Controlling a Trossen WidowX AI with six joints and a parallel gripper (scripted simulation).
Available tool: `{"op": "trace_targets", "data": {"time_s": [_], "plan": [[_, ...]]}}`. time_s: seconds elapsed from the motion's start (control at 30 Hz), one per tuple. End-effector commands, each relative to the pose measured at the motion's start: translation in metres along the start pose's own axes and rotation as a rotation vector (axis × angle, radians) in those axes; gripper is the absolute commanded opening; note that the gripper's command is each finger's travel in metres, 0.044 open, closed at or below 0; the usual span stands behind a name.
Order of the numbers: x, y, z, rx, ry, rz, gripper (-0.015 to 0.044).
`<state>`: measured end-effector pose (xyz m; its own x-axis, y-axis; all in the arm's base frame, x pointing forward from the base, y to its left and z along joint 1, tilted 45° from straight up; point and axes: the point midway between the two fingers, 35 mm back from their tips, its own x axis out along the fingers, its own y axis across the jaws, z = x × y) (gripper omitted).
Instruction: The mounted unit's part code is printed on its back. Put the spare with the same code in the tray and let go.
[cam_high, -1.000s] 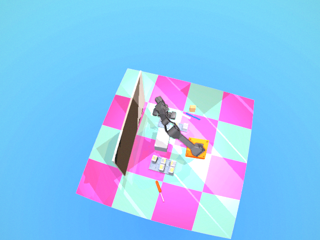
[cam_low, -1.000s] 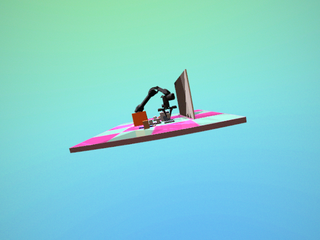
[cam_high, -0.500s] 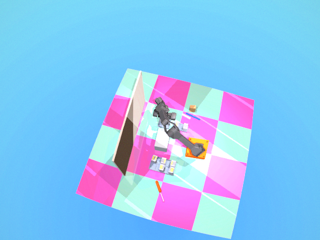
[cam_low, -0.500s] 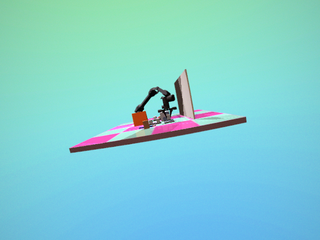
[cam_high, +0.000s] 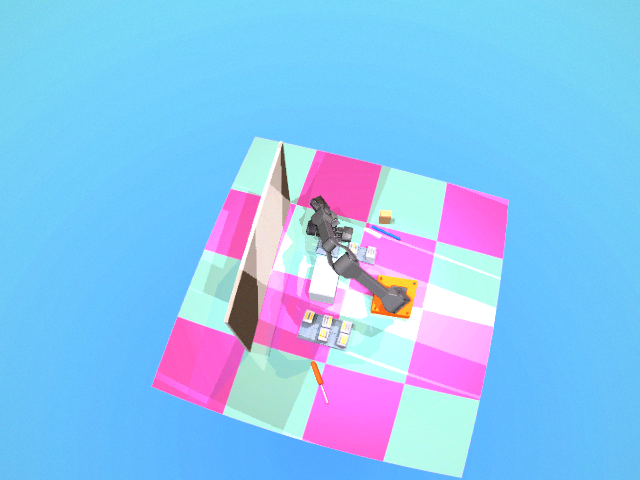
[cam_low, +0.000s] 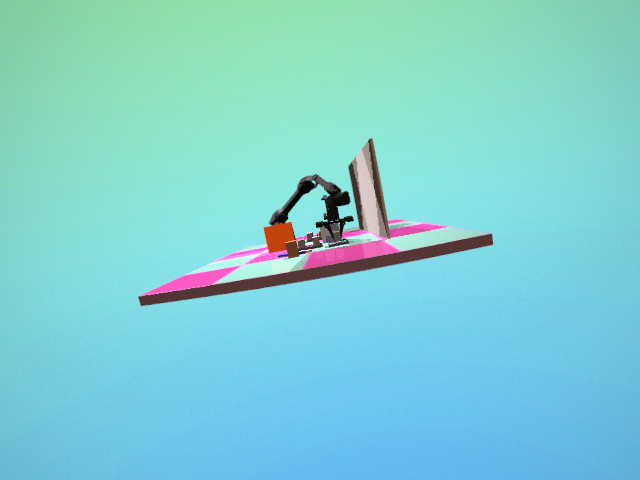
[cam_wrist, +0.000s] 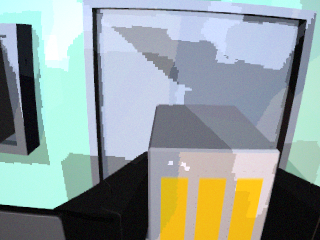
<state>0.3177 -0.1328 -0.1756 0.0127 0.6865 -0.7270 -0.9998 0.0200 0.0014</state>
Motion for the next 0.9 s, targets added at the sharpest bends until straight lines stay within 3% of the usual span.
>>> {"op": "trace_targets", "data": {"time_s": [0.0, 0.5, 0.7, 0.87], "plan": [[0.000, 0.000, 0.000, 0.000, 0.000, -0.001, 0.0053], [-0.003, 0.000, -0.001, 0.000, 0.001, -0.001, 0.0440], [-0.096, 0.000, -0.002, 0.007, 0.000, -0.004, 0.0440], [-0.108, 0.002, -0.001, 0.008, -0.001, -0.004, 0.0440]]}}
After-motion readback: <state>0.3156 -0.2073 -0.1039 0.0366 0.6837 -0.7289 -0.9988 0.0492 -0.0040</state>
